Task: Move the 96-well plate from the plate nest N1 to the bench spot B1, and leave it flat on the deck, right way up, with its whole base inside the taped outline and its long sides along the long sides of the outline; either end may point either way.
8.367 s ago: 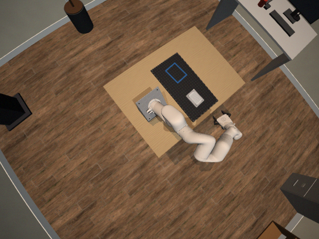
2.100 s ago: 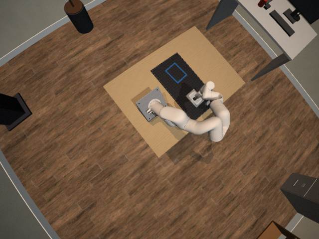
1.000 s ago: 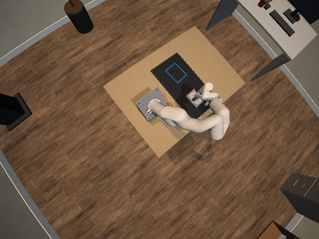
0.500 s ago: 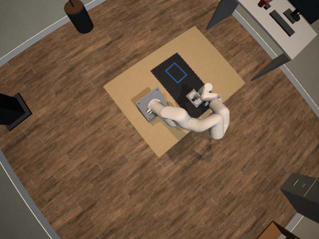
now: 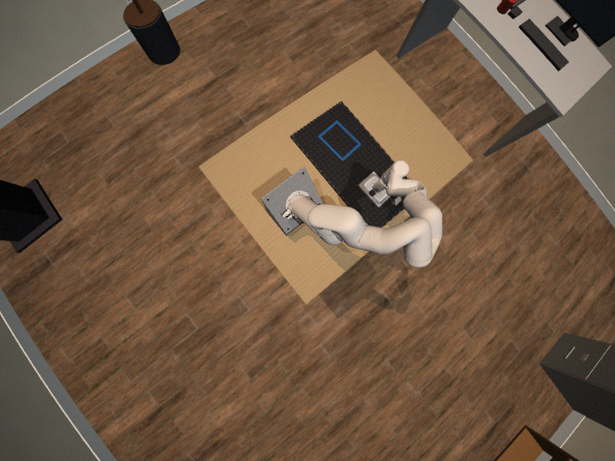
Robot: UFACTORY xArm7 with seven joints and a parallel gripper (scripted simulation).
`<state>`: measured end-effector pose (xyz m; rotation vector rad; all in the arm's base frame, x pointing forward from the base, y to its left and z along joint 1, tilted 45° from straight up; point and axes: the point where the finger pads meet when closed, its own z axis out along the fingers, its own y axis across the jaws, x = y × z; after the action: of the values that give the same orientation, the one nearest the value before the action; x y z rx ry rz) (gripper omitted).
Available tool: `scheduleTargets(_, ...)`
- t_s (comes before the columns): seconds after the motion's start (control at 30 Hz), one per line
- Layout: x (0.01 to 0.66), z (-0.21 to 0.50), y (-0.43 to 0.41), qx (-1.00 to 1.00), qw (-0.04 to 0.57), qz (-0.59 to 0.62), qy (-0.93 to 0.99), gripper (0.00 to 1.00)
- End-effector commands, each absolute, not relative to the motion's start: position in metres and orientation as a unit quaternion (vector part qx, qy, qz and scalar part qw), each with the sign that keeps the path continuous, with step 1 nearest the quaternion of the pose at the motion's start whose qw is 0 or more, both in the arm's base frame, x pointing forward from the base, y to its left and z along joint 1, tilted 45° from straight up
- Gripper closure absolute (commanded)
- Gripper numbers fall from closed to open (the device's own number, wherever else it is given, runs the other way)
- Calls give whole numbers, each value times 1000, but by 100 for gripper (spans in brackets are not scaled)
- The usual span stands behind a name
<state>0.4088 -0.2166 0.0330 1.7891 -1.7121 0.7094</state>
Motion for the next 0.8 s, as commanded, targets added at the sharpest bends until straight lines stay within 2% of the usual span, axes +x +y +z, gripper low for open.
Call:
scheduleTargets(0.0, 410, 33, -216, 668, 277, 265, -638, 0)
scheduleTargets(0.47, 410, 33, -216, 668, 277, 266, -638, 0)
scheduleTargets(0.5, 410, 34, -215, 668, 277, 266, -638, 100)
scheduleTargets(0.77, 410, 34, -215, 668, 277, 265, -638, 100)
